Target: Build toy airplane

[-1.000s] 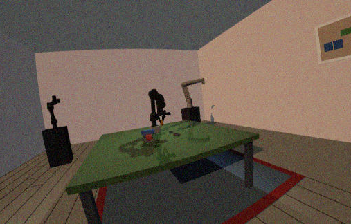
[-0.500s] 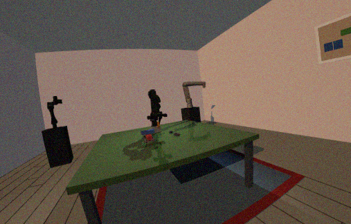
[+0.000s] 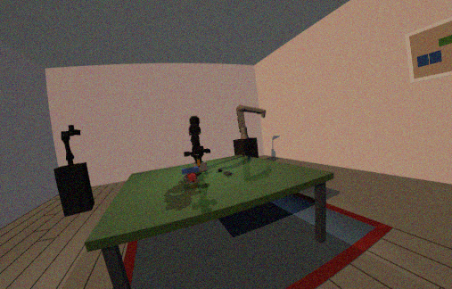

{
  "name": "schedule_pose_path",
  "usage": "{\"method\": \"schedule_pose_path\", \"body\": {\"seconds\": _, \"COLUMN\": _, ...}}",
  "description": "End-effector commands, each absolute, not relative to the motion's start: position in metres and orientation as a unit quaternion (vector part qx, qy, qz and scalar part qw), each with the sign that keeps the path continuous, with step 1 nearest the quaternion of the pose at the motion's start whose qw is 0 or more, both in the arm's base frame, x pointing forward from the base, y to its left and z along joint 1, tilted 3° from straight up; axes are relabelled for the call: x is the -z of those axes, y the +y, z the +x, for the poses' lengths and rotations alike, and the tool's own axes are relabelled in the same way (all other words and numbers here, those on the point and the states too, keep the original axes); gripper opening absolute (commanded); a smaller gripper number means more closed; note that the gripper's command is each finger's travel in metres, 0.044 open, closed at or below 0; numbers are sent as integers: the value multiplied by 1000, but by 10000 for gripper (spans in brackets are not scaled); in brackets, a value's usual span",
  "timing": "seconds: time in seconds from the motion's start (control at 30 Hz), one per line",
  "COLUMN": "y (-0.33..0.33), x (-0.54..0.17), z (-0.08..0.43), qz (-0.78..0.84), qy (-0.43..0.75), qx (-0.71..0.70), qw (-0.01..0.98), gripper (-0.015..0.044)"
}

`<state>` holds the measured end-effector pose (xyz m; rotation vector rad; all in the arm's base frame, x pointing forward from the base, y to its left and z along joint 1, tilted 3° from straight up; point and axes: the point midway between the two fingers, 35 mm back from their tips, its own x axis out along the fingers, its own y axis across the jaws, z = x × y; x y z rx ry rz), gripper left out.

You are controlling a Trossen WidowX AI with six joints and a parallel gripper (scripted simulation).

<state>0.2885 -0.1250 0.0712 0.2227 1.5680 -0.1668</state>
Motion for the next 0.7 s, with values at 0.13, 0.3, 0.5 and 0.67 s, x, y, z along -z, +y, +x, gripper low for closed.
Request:
{"method": "schedule_pose_path", "body": {"seconds": 0.13, "y": -152, "x": -65, "z": 287, "qz": 96, "qy": 703, "qx": 74, "qw": 701, "gripper": 0}}
{"method": "schedule_pose_path", "body": {"seconds": 0.3, "y": -167, "x": -61, "z": 284, "qz": 95, "qy": 702, "qx": 74, "qw": 702, "gripper": 0}}
{"method": "schedule_pose_path", "body": {"seconds": 0.5, "y": -183, "x": -56, "z": 281, "qz": 95, "qy": 701, "qx": 74, "qw": 703, "gripper": 0}}
{"method": "schedule_pose_path", "body": {"seconds": 0.67, "y": -184, "x": -56, "z": 281, "qz": 95, "qy": 701, "qx": 74, "qw": 703, "gripper": 65}}
